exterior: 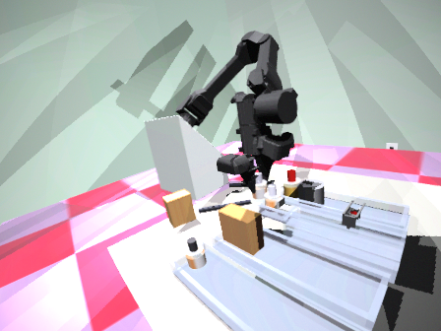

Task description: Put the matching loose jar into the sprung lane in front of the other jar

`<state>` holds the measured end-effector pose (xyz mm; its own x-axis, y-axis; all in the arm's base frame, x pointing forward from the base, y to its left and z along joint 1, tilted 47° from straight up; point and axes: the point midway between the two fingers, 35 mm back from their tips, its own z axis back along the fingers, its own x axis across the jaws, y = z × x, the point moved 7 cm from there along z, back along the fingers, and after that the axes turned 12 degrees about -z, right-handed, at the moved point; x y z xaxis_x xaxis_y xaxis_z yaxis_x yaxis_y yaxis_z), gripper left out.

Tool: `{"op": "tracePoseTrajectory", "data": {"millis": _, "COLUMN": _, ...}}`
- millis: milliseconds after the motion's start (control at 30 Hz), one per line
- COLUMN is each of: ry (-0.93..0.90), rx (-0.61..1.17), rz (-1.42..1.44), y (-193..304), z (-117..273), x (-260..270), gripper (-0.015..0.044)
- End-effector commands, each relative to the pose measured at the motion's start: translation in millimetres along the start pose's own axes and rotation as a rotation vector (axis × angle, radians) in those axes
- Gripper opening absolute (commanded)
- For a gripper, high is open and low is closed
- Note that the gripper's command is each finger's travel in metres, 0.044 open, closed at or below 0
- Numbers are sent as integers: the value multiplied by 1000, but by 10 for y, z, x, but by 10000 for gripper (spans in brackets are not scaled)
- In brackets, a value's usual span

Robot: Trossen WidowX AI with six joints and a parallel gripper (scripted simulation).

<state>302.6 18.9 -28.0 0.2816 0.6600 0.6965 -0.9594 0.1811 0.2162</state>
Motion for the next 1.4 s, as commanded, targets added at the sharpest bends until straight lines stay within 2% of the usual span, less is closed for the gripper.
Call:
{"op": "tracePoseTrajectory", "data": {"millis": 0, "ry": -4, "rx": -23, "rz": 19, "y": -103, "z": 17, "x": 31, "gripper": 0}}
{"op": "tracePoseTrajectory", "data": {"millis": 1367, "ry": -4, "rx": -24, "rz": 20, "y": -264, "z": 42, "x": 80, "gripper": 0}}
